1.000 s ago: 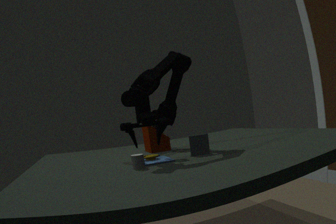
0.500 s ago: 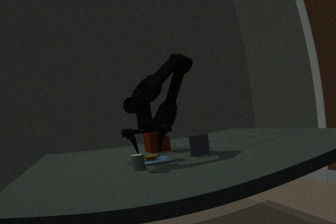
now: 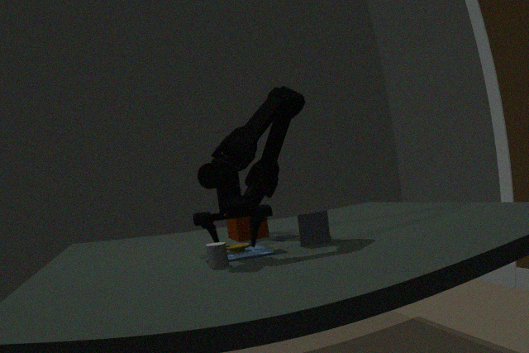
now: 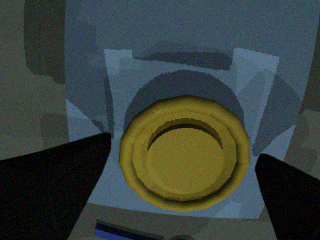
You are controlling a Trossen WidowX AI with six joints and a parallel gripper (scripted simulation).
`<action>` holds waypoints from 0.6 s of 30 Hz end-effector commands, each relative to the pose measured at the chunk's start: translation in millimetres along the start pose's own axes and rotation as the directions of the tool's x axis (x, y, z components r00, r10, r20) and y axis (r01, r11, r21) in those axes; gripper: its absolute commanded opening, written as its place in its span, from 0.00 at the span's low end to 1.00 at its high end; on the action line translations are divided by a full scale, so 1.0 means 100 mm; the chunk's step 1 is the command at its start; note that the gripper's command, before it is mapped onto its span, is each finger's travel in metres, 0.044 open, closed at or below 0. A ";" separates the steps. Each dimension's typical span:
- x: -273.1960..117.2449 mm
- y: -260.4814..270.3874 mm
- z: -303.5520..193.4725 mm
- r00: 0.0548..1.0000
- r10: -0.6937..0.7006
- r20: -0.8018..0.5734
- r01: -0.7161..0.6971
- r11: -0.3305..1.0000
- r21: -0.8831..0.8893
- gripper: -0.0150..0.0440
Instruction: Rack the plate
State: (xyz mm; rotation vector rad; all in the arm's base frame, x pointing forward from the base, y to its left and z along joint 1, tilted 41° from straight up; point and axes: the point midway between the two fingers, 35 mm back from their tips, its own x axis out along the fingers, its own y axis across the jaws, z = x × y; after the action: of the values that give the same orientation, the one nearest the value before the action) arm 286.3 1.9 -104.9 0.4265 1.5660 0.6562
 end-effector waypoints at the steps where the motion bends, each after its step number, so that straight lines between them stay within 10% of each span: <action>1: 0.04 0.01 -0.02 1.000 0.008 -0.002 -0.008 1.000 0.009 0.91; 18: 0.04 0.01 -0.02 1.000 0.008 -0.002 -0.008 1.000 0.009 0.77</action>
State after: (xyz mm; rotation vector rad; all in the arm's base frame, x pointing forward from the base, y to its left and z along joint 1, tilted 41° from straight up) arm 284.2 4.3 -107.6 0.4321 1.5701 0.6585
